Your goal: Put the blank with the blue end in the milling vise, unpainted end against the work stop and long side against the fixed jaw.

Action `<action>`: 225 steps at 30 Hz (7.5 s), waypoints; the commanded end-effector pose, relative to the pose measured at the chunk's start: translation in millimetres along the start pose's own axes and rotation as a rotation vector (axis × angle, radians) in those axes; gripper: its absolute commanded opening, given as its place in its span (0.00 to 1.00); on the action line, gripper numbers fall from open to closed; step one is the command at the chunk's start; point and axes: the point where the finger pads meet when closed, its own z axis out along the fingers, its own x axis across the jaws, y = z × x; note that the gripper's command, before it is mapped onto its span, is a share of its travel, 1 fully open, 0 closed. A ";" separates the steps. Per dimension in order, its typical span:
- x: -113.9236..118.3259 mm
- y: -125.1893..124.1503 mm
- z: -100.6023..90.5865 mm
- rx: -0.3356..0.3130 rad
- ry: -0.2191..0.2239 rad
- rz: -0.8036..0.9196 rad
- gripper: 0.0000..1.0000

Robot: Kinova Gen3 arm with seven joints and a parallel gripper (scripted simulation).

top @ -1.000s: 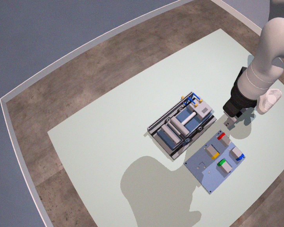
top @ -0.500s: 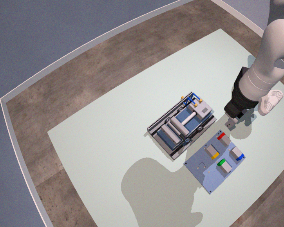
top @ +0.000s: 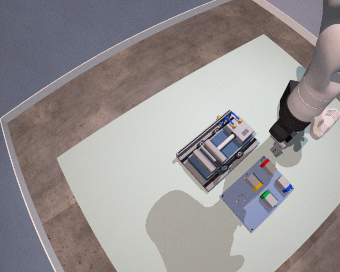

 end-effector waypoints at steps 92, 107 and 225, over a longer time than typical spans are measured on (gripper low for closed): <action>0.6 -2.2 87.7 -0.001 0.004 0.001 1.00; -0.5 -4.0 110.4 -0.002 0.007 0.003 1.00; -4.3 9.1 99.0 0.001 -0.001 -0.007 1.00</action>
